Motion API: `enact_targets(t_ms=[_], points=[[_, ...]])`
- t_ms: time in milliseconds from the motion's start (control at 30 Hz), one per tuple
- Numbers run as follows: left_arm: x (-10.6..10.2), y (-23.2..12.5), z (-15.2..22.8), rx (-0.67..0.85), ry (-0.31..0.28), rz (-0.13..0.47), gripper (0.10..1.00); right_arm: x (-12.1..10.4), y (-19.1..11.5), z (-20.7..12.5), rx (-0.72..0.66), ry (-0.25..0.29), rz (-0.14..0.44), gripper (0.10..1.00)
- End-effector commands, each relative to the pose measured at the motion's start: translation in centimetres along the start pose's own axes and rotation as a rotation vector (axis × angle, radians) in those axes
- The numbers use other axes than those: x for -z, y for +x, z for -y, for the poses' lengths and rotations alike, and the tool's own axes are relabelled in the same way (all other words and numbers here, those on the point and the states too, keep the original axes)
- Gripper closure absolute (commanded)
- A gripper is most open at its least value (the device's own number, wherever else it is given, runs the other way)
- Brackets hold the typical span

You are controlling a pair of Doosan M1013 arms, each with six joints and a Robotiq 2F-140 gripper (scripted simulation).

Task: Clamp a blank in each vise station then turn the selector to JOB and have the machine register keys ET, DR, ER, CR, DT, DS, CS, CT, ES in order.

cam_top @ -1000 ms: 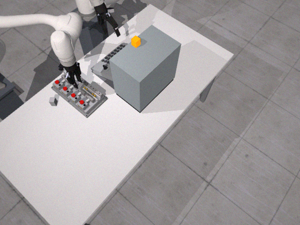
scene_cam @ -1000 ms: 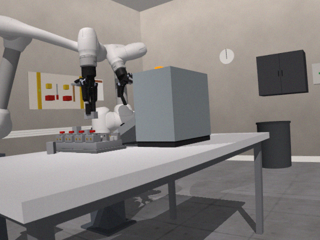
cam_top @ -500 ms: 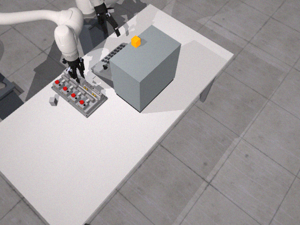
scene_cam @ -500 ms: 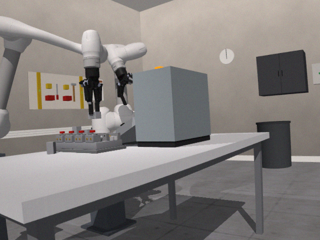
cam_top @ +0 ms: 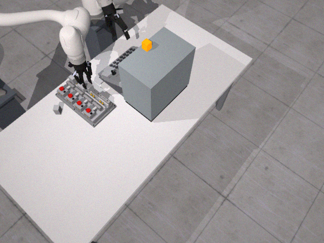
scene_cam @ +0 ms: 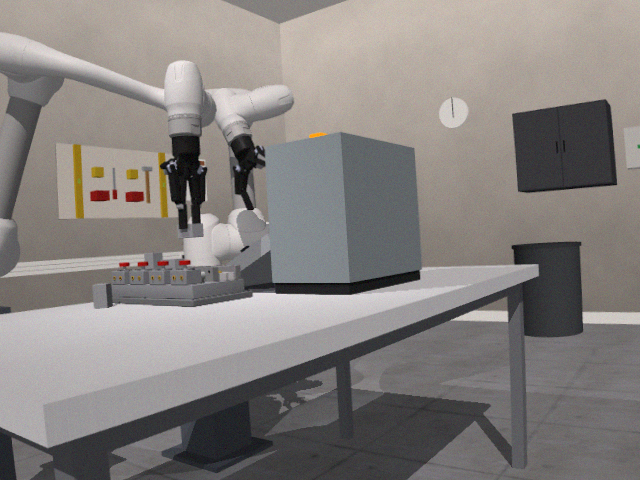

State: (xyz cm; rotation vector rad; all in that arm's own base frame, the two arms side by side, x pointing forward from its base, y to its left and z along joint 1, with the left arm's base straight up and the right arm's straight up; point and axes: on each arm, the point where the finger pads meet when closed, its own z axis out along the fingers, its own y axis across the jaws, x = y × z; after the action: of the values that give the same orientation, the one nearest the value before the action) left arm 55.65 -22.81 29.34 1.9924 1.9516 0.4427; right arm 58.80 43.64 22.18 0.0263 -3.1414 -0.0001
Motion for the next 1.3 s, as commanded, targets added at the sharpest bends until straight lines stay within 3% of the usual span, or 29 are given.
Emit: enact_targets(t_ms=[0, 467, 967, 1267], points=[[0.0, 0.0, 0.0, 0.0, -0.001, 0.0, 0.098, 0.1, 0.0, 0.0, 0.0, -0.001, 0.001, 0.999], [0.0, 0.0, 0.0, 0.0, -0.001, 0.0, 0.098, -0.4, 0.0, -0.1, -0.019, -0.001, 0.001, 0.999], [0.0, 0.0, 0.0, 0.0, -0.001, 0.0, 0.098, -5.9, 0.0, -0.2, -0.019, -0.001, 0.001, 0.999], [0.0, 0.0, 0.0, 0.0, -0.001, 0.0, 0.098, -7.3, 0.0, -0.3, -0.019, -0.001, 0.001, 0.999]])
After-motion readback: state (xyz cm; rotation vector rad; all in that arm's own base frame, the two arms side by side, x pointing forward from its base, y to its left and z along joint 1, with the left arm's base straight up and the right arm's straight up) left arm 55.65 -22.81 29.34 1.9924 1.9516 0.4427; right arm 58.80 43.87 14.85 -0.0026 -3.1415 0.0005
